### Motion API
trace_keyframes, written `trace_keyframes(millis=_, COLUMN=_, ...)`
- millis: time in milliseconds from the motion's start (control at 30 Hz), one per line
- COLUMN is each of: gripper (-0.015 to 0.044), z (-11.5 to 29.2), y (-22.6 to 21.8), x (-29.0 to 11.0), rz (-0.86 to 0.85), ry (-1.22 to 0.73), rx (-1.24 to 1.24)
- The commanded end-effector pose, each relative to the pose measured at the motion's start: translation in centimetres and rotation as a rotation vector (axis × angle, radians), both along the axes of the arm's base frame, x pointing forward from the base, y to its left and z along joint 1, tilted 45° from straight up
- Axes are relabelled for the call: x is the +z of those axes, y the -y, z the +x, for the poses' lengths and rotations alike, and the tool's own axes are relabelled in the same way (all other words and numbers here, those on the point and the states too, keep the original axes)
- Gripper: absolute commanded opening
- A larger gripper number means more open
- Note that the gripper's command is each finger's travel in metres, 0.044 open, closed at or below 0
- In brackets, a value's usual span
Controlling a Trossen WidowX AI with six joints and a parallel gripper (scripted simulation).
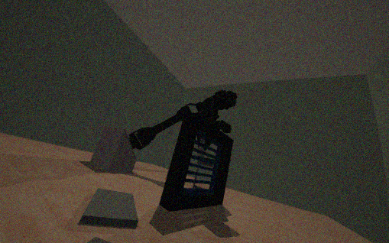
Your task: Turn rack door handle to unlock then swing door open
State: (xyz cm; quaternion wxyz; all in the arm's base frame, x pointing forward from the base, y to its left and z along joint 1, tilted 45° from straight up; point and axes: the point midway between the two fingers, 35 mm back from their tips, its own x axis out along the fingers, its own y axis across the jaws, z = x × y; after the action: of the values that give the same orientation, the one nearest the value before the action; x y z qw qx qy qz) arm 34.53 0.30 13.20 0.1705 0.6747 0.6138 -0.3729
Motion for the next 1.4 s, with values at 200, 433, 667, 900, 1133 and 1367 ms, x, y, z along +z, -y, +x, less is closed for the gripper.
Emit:
trace_keyframes(millis=200, gripper=0.0051, z=0.0, y=0.0, x=0.0, rz=0.001, ry=0.0, rx=-0.001)
trace_keyframes(millis=433, gripper=0.0025, z=0.0, y=0.0, x=0.0, rz=0.001, ry=0.002, rx=0.002)
trace_keyframes(millis=667, gripper=0.0025, z=-0.5, y=0.1, x=-0.1, rz=0.005, ry=0.088, rx=0.089)
trace_keyframes(millis=900, gripper=0.0025, z=-1.2, y=0.3, x=-0.2, rz=0.009, ry=0.183, rx=0.186)
trace_keyframes(millis=1133, gripper=0.0025, z=-2.1, y=0.5, x=-0.4, rz=0.013, ry=0.273, rx=0.278)
trace_keyframes(millis=1367, gripper=0.0025, z=-3.2, y=0.9, x=-0.7, rz=0.017, ry=0.36, rx=0.366)
